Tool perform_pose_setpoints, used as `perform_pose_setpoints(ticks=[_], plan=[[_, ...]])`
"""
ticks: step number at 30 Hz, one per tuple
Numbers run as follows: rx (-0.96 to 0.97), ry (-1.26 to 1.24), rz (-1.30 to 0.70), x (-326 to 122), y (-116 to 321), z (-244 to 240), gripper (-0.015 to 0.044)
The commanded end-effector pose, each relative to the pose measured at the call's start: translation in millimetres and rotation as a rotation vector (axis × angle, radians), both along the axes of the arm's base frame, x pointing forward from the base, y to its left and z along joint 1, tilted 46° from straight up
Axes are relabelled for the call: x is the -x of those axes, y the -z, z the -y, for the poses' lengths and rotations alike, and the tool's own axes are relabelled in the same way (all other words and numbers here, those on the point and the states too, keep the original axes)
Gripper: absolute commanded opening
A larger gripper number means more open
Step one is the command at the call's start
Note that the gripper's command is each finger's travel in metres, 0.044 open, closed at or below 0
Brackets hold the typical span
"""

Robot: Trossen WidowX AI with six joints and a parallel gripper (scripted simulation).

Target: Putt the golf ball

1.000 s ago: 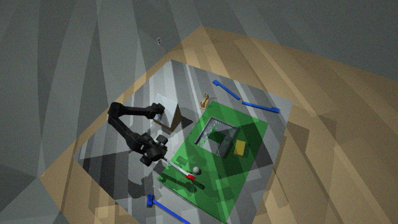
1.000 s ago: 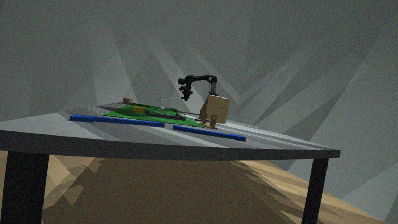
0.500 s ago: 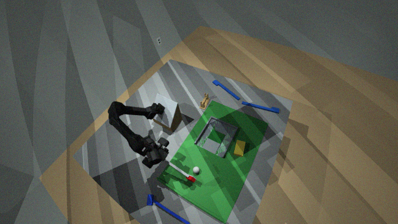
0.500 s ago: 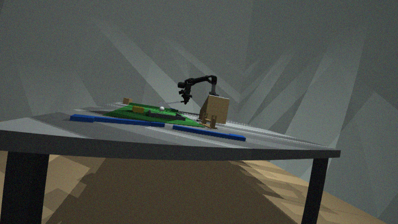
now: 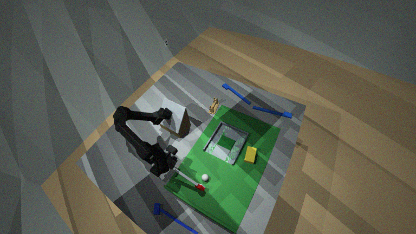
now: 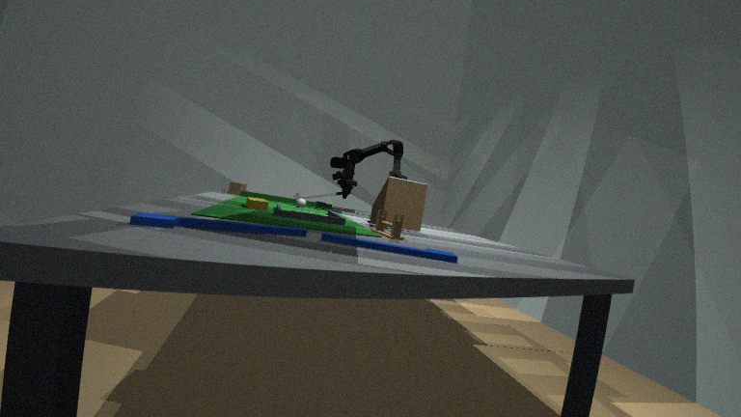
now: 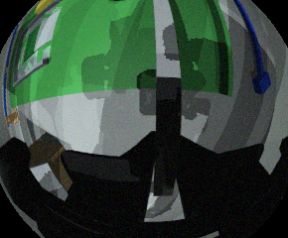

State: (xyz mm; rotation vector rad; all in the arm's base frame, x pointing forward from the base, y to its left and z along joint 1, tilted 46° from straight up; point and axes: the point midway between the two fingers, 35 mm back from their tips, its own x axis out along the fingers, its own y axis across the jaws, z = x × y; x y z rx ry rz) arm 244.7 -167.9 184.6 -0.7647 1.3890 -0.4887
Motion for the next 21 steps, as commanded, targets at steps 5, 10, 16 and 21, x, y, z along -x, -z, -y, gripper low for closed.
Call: perform_pose_setpoints(ticks=[5, 10, 16, 21], plan=[[0.000, -0.001, 0.003, -1, -1, -1, 0.0000], [0.000, -0.003, 0.003, -2, -4, 2, 0.0000], [-0.002, -0.011, 0.005, -6, -19, 18, 0.0000], [0.000, -0.001, 0.003, -4, -18, 19, 0.0000]])
